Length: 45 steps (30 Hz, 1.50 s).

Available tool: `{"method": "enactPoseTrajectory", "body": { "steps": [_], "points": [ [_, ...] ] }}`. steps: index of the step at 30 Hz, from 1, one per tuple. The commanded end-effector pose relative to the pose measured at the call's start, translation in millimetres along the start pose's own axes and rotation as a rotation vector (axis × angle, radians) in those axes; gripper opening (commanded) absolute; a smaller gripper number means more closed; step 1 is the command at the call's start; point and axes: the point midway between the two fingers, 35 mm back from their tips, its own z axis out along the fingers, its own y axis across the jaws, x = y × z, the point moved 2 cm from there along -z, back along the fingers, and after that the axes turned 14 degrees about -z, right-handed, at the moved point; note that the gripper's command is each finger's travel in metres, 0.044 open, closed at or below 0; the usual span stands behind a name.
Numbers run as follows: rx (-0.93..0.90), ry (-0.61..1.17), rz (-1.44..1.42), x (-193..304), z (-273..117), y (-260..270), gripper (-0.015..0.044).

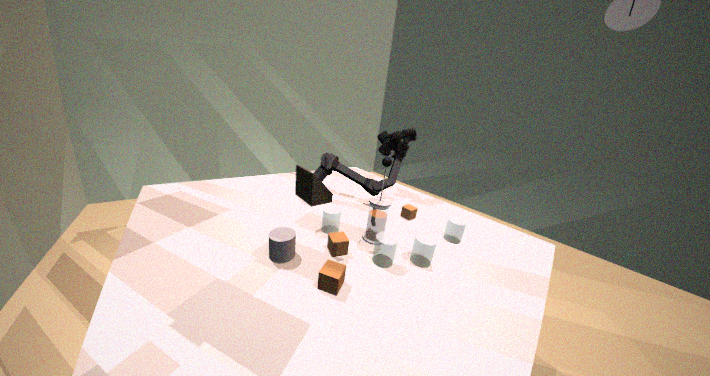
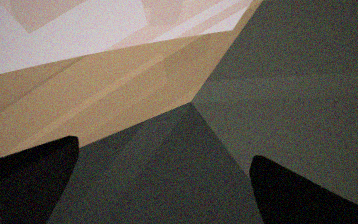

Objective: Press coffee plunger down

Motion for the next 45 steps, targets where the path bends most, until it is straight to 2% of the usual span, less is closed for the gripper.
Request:
{"method": "enactPoseTrajectory", "body": {
  "steps": [1, 5, 11, 21, 27, 33, 40, 45],
  "points": [
    [0.006, 0.003, -0.007, 0.6, 0.1, -0.8, 0.0426],
    [0.087, 0.037, -0.089, 7.9, 4.7, -18.6, 0.0440],
    [0.384, 0.202, -0.432, 32.5, 6.2, -106.4, 0.0440],
    [0.801, 0.607, -0.895, 45.7, -43.3, -234.2, 0.0440],
    [1.066, 0.967, -1.109, 35.7, -108.1, -306.1, 0.0440],
    [1.274, 1.429, -1.260, 12.9, -189.3, -348.8, 0.0440],
    [1.426, 2.002, -1.249, -21.7, -283.6, -354.7, 0.0440],
    [1.474, 2.490, -1.094, -55.7, -354.0, -337.1, 0.0440]
  ]
}}
